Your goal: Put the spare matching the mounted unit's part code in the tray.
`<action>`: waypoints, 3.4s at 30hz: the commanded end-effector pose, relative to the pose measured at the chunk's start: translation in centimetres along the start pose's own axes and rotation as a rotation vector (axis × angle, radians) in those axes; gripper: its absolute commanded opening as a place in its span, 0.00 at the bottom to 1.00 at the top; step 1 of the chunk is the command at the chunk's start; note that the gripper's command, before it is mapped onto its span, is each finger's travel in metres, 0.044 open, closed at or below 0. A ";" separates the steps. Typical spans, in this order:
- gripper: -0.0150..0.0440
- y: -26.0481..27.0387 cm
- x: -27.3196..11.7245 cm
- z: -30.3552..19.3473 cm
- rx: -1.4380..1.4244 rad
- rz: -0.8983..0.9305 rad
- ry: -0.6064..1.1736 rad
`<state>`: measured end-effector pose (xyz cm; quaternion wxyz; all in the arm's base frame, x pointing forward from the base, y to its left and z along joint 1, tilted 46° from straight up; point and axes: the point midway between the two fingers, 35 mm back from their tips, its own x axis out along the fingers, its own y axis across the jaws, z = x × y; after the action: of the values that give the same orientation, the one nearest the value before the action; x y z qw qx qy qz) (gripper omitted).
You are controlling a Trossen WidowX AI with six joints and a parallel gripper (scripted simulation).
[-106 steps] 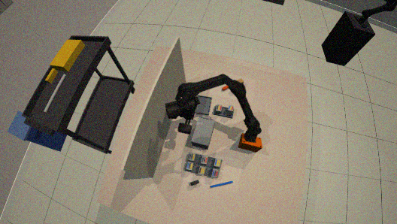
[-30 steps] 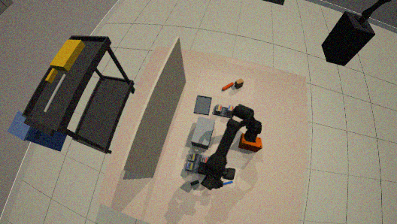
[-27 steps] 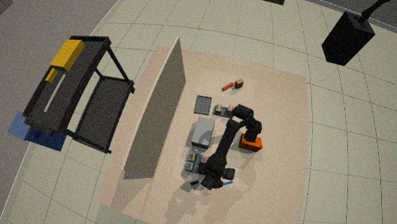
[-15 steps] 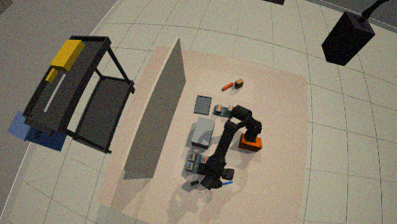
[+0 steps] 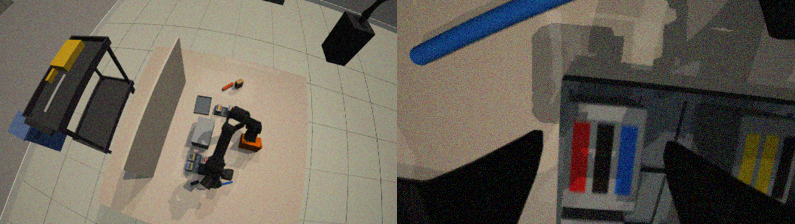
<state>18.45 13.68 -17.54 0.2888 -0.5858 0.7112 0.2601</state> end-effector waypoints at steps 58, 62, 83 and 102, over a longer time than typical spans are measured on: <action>0.25 0.2 -5.4 -0.2 -0.007 0.003 0.010; 0.25 0.2 -5.5 -0.2 -0.007 0.003 0.010; 0.25 0.9 -10.5 0.4 -0.008 0.004 0.010; 0.25 -4.6 -13.0 -3.9 0.059 0.033 -0.077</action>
<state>22.43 19.96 -7.46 0.3186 -0.5556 0.7227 0.2596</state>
